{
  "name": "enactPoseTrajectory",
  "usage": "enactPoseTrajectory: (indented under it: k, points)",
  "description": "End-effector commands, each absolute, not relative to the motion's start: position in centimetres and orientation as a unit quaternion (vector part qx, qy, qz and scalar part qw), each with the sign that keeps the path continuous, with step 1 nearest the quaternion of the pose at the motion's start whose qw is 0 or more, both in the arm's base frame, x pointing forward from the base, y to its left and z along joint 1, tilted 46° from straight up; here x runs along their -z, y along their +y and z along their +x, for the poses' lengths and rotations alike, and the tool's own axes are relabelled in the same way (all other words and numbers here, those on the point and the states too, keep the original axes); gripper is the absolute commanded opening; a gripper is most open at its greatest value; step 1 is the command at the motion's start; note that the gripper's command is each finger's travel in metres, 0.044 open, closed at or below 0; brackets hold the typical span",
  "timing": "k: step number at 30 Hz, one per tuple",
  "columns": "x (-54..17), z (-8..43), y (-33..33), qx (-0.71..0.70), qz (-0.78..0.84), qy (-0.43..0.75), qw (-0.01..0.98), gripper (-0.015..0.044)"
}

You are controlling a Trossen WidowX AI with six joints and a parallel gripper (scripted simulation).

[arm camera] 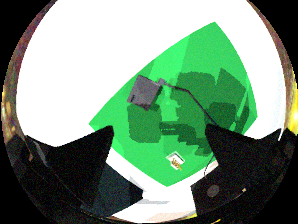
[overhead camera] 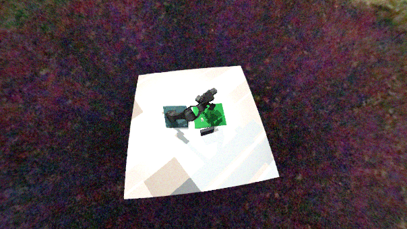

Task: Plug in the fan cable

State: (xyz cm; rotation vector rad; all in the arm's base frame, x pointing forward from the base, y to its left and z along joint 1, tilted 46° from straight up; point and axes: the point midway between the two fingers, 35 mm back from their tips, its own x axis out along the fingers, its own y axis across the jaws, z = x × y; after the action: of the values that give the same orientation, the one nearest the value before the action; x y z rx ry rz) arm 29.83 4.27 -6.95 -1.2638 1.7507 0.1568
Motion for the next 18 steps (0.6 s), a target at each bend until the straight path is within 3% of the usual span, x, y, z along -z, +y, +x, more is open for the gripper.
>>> enactPoseTrajectory:
  k: [1, 11, 18]
  points:
    - [7.0, 29.8, 4.3, -0.067, -0.515, 0.714, 0.469, 0.0440]
    - [6.9, 29.8, 4.3, -0.064, -0.515, 0.714, 0.469, 0.0440]
    - [8.1, 30.9, 5.9, 0.029, -0.454, 0.760, 0.465, 0.0256]
